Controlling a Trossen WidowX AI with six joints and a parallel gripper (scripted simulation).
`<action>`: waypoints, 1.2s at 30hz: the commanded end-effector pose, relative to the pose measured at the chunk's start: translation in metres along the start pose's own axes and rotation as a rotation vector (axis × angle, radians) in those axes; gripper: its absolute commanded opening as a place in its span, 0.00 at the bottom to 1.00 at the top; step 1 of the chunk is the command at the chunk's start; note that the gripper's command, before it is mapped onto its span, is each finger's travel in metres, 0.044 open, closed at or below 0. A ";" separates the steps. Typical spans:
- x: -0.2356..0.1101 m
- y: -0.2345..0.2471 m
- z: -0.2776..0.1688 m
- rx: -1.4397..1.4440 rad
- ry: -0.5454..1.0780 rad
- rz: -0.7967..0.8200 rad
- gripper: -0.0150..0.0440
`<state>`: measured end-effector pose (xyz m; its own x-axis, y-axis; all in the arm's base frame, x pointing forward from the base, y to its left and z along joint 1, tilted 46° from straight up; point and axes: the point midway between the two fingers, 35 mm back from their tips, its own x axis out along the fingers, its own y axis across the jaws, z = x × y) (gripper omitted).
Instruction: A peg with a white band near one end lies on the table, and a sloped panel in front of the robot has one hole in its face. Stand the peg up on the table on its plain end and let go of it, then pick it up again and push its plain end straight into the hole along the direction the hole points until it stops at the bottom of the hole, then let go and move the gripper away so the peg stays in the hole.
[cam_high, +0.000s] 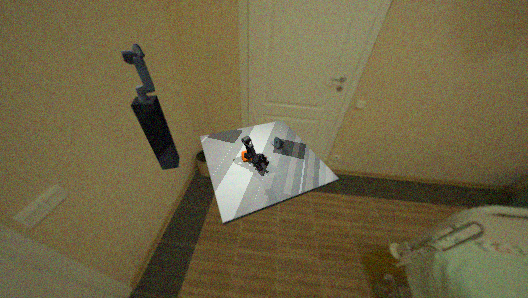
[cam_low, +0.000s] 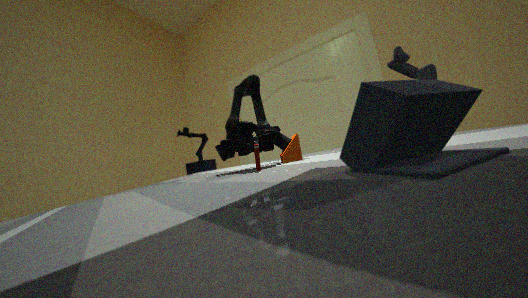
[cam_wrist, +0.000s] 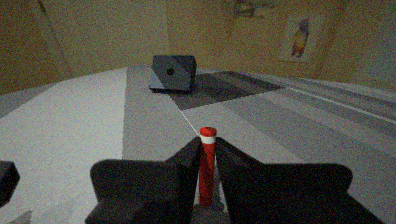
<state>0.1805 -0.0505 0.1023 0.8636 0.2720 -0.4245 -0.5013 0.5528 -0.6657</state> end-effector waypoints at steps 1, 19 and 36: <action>0.000 0.000 -0.001 -0.001 0.001 0.000 0.34; -0.004 0.001 -0.003 -0.005 -0.021 -0.001 0.34; -0.006 0.002 -0.005 -0.008 -0.051 -0.005 0.34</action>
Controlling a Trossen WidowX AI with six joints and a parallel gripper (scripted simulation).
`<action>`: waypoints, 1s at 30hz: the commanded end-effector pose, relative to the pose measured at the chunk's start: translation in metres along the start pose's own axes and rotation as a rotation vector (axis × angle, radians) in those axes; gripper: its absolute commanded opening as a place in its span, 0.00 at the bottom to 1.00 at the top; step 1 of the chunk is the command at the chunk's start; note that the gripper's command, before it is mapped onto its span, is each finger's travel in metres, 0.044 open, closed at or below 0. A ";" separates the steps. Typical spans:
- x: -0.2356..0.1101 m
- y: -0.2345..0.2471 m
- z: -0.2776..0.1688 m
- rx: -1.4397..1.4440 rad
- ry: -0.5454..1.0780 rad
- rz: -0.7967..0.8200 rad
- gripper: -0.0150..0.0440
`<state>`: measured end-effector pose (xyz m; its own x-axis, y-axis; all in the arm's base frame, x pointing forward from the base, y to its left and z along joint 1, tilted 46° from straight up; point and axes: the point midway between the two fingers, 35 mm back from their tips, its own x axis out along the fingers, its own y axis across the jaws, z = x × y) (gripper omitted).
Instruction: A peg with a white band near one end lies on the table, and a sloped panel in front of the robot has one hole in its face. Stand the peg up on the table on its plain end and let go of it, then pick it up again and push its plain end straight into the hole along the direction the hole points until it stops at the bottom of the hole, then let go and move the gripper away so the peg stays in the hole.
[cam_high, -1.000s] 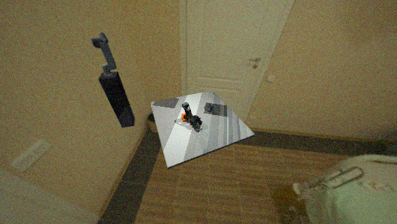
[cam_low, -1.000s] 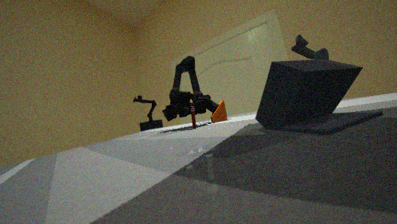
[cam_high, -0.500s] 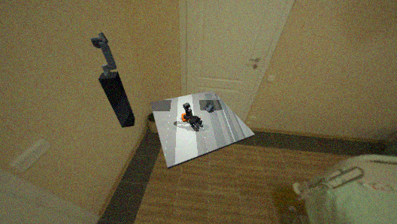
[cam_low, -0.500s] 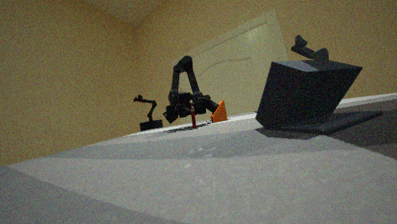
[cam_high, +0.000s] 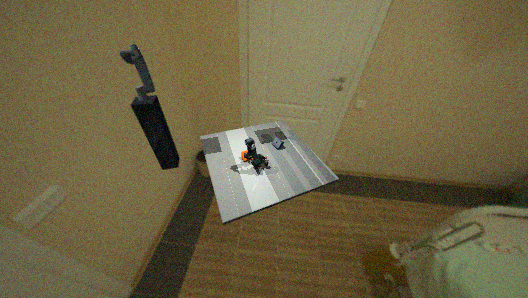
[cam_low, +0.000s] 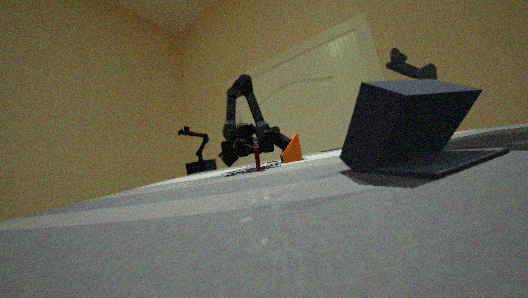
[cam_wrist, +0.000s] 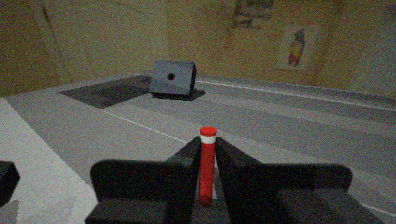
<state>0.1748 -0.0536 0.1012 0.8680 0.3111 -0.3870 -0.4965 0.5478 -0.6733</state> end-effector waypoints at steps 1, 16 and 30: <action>-0.001 0.000 -0.002 0.000 0.001 0.000 0.34; -0.003 0.001 -0.003 -0.001 -0.025 -0.005 0.34; -0.002 0.001 -0.001 -0.002 -0.029 -0.005 0.47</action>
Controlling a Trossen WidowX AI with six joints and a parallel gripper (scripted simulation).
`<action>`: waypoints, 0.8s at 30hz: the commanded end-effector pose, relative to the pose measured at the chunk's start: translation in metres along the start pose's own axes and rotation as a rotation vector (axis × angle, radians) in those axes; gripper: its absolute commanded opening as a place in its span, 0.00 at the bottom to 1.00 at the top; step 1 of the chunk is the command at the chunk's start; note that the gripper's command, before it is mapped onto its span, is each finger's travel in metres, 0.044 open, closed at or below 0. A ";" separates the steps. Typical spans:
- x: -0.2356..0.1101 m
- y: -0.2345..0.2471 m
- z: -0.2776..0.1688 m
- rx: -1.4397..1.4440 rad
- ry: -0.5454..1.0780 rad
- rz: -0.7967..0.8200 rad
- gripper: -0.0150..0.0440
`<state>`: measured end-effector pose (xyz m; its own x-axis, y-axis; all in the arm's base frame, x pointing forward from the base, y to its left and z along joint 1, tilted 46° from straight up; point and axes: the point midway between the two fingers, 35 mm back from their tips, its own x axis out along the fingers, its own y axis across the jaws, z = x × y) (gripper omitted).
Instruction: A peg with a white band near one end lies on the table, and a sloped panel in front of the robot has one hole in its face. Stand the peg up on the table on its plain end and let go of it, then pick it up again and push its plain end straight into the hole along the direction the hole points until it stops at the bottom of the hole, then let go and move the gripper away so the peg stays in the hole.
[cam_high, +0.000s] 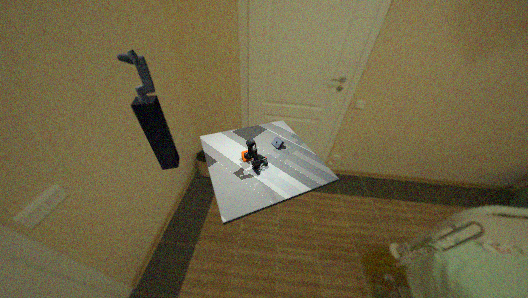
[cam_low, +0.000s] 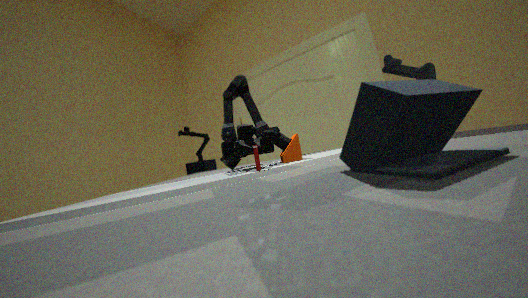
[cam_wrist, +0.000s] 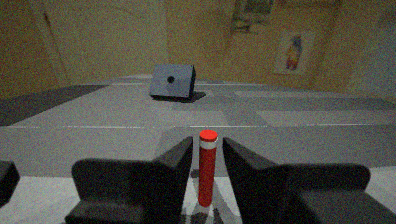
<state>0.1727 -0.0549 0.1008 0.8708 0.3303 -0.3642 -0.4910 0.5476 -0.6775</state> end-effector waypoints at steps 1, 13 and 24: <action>0.000 0.000 0.000 0.001 0.000 0.001 0.47; 0.000 0.000 0.000 0.001 0.000 0.001 0.47; 0.000 0.000 0.000 0.001 0.000 0.001 0.52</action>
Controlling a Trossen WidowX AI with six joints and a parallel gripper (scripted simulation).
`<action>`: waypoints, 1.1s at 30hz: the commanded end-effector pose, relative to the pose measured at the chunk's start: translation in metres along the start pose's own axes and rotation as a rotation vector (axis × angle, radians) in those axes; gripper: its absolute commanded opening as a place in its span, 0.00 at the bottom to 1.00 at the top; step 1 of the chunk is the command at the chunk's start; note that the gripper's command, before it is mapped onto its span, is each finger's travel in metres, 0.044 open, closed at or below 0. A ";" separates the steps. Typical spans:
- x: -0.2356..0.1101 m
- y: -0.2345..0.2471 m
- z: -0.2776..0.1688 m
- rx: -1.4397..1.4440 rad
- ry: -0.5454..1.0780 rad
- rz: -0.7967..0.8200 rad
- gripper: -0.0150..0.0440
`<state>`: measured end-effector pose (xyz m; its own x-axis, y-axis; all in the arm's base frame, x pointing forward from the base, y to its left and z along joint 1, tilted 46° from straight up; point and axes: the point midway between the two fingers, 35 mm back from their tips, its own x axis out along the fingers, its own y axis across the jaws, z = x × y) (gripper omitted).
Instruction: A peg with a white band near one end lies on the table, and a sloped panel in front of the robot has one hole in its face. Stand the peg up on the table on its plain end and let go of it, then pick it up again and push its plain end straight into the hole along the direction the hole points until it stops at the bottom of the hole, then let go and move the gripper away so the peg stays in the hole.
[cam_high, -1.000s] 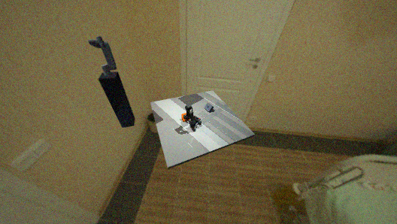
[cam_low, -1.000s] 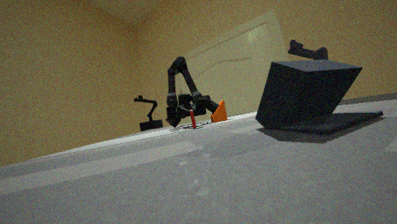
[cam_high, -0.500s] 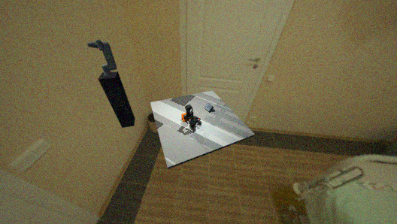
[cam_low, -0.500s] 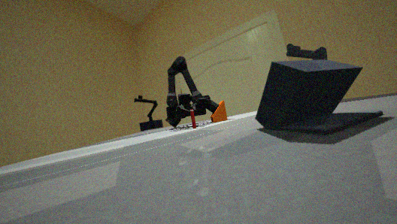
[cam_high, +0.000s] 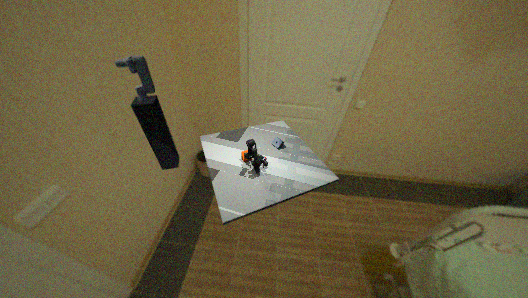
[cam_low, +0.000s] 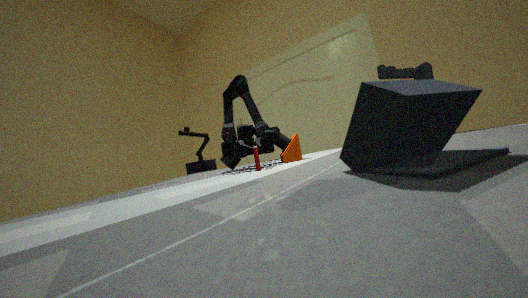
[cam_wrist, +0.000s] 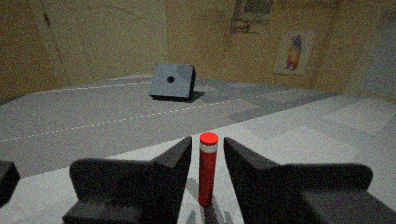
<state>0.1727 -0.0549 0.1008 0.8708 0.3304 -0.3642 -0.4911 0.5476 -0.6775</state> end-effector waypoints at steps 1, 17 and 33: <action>0.000 0.000 0.000 0.001 0.000 0.001 0.56; 0.000 0.000 0.000 0.001 0.000 0.001 1.00; 0.021 0.022 0.039 -0.089 0.119 0.323 1.00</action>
<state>0.1785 -0.0120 0.0990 0.6879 0.3996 -0.6059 -0.7258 0.3855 -0.5698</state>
